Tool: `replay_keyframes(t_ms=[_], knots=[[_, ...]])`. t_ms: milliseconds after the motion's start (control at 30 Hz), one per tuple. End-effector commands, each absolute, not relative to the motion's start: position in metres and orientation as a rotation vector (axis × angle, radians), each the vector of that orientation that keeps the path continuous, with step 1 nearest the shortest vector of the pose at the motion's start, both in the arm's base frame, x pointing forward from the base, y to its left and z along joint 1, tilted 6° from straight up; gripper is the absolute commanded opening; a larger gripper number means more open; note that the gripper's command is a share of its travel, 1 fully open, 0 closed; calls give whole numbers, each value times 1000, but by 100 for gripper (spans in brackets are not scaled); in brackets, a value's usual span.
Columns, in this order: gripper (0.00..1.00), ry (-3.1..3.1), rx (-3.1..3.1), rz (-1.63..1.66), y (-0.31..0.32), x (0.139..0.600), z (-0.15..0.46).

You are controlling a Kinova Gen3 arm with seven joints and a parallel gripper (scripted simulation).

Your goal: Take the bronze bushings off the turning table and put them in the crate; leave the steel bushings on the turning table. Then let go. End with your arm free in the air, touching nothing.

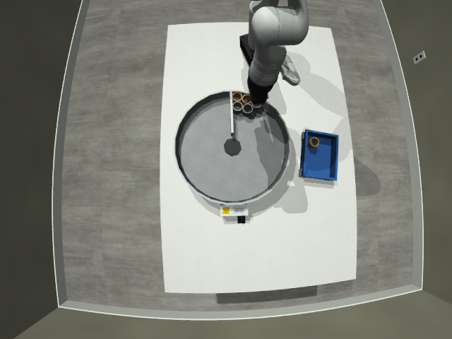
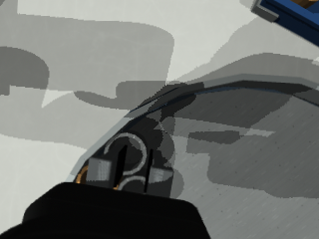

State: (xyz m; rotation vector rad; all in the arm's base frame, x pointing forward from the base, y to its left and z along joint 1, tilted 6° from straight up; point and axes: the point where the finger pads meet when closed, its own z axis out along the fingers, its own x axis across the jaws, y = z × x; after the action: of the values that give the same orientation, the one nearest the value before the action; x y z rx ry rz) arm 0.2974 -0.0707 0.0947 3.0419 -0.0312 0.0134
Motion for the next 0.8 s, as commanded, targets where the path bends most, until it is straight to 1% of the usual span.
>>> replay_keyframes(t_ms=[0,233,400,767], knots=[[45,-52,3042,22,-74,297,97],[45,-52,3042,22,-74,297,97],[45,-52,3042,23,-76,297,82],[45,-52,3042,23,-76,297,82]])
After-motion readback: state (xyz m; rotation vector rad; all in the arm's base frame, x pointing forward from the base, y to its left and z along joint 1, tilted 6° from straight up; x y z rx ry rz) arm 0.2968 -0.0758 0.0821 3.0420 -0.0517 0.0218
